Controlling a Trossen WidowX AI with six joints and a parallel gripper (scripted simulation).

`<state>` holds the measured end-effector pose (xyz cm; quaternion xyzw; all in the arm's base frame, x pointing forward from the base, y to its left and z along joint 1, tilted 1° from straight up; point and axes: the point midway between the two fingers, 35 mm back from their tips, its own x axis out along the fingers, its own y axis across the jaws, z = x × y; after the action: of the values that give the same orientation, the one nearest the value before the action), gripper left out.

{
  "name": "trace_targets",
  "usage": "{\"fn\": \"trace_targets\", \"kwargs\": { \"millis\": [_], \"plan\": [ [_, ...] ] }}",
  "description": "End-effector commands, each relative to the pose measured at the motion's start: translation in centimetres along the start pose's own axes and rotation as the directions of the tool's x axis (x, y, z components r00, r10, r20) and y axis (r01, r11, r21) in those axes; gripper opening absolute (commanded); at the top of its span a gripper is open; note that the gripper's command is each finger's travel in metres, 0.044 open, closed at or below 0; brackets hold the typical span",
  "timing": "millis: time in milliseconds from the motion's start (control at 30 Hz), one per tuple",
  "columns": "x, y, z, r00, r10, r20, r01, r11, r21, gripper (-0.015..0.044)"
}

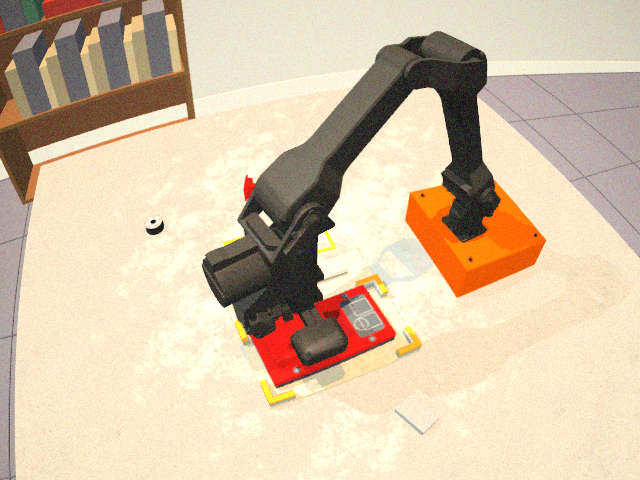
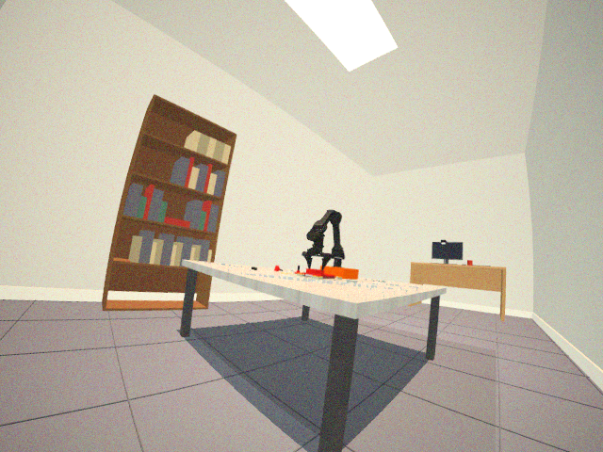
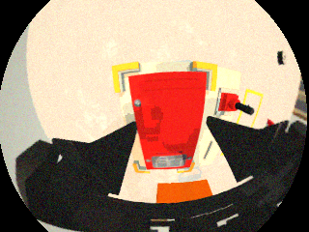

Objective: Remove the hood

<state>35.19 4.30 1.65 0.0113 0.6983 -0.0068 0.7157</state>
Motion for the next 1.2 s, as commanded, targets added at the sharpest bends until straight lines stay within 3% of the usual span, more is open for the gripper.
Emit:
{"fn": "trace_targets", "kwargs": {
  "millis": [0, 833, 933, 1167],
  "plan": [
    [0.4, -0.1, -0.1, 1.0, -0.004, -0.005, 0.004, 1.0, 0.004, 0.044],
    [1.6, -0.1, -0.1, 1.0, -0.004, -0.005, 0.004, 1.0, 0.004, 0.044],
    [1.3, 0.0, 0.0, 1.0, 0.0, 0.0, 0.0, 1.0, 0.0, 0.0361],
    [1.3, 0.0, 0.0, 1.0, 0.0, 0.0, 0.0, 1.0, 0.0, 0.0315]
  ]
}}
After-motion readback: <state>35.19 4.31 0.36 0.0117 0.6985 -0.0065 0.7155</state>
